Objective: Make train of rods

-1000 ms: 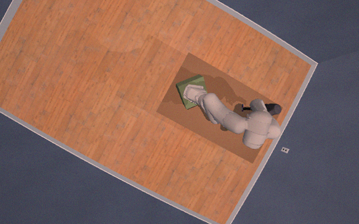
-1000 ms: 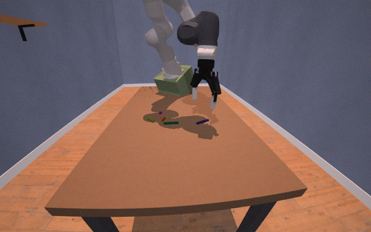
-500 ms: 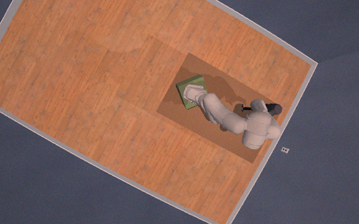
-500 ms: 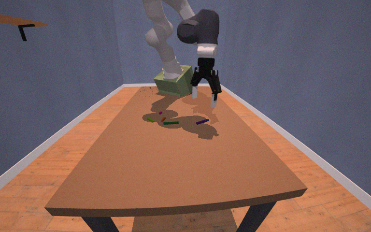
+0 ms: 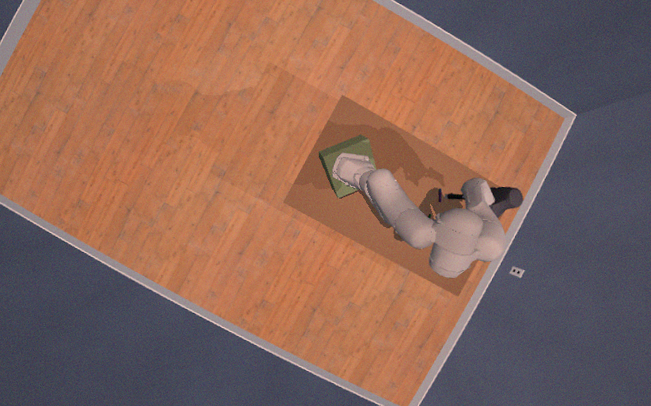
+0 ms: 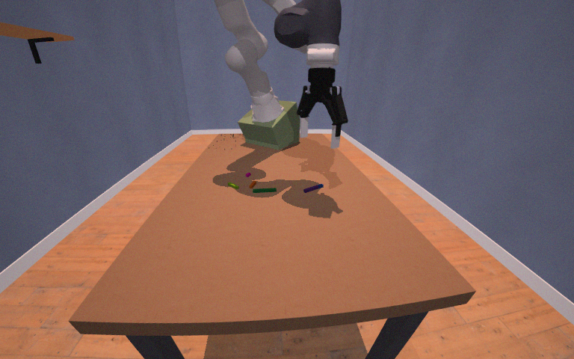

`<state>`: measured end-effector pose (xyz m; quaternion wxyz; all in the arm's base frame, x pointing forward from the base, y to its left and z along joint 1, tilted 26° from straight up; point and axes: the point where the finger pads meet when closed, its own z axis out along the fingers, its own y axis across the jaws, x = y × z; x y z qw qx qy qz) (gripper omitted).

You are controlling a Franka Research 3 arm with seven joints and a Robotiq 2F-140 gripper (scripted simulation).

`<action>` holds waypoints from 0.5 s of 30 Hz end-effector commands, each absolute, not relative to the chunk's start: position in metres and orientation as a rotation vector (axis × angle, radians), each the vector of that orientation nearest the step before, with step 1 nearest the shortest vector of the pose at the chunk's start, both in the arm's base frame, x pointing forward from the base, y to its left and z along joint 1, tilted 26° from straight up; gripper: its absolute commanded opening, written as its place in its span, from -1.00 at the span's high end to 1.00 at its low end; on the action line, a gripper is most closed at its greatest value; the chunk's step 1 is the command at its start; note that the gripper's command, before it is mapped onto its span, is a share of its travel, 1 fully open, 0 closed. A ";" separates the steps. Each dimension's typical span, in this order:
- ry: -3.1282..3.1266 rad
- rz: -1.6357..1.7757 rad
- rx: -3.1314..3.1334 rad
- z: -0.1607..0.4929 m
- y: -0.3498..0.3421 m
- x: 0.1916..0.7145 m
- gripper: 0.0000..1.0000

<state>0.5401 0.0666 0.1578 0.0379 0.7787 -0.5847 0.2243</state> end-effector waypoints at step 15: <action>-1.780 0.676 2.365 0.170 0.066 0.529 -1.00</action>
